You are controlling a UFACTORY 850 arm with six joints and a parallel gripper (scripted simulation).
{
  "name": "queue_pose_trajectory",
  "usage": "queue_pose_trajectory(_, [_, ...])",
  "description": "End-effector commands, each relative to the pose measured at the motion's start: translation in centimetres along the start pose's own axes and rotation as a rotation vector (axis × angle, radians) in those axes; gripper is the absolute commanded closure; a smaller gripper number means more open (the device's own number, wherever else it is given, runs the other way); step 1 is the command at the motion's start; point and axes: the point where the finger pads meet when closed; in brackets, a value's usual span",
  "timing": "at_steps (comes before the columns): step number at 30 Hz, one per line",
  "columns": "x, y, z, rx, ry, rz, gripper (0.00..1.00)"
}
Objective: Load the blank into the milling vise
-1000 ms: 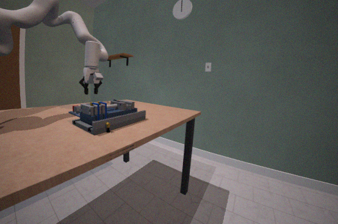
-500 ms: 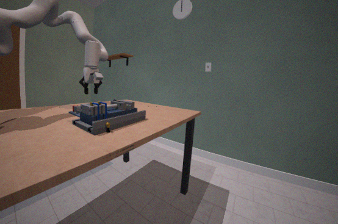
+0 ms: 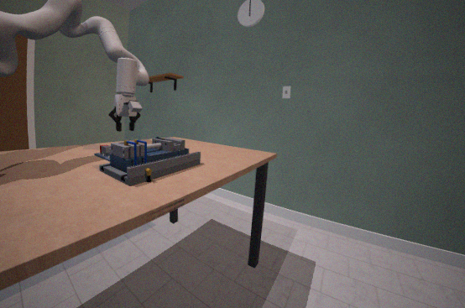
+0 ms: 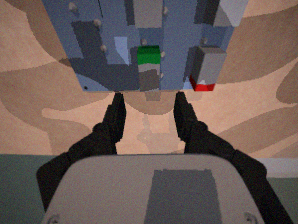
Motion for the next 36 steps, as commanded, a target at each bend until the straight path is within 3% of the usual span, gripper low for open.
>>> queue_pose_trajectory(1, [-0.1,0.0,1.2,0.000,-0.002,0.000,0.37])
queue_pose_trajectory(11, [-0.1,0.0,2.1,0.000,-0.002,0.000,0.37])
queue_pose_trajectory(21, [-0.1,0.0,6.5,0.000,-0.002,0.000,0.37])
queue_pose_trajectory(36, [-0.1,0.0,7.1,0.000,-0.002,0.000,0.37])
Point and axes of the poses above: the point where the finger pads meet when closed, its own z axis out along the fingers, its own x axis across the jaws, y = z × x, and after that the axes turned 5 degrees about z, right-handed
